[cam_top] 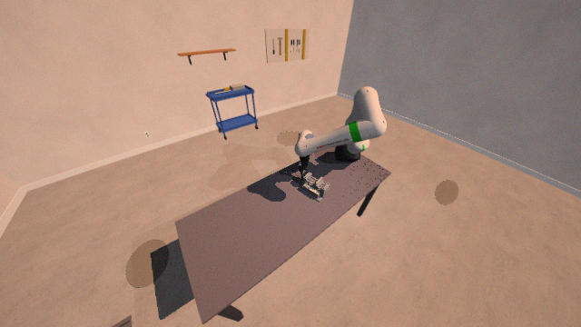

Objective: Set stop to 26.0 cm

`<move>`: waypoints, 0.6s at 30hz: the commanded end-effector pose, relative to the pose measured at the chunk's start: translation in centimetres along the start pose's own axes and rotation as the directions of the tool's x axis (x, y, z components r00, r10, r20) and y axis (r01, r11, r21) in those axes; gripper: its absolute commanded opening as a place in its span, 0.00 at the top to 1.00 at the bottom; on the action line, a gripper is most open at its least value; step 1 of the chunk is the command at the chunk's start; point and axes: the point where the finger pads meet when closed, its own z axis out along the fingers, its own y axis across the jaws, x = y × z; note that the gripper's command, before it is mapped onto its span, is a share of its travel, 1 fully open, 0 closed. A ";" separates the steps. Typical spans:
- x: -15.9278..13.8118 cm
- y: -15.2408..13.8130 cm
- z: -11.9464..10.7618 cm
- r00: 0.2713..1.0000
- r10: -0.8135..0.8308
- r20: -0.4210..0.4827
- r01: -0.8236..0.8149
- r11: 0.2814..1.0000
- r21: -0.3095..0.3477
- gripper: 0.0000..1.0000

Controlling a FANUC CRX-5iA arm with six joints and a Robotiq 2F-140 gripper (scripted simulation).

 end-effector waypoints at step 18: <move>0.0 0.5 -3.7 1.000 0.000 0.000 0.000 1.000 0.000 0.96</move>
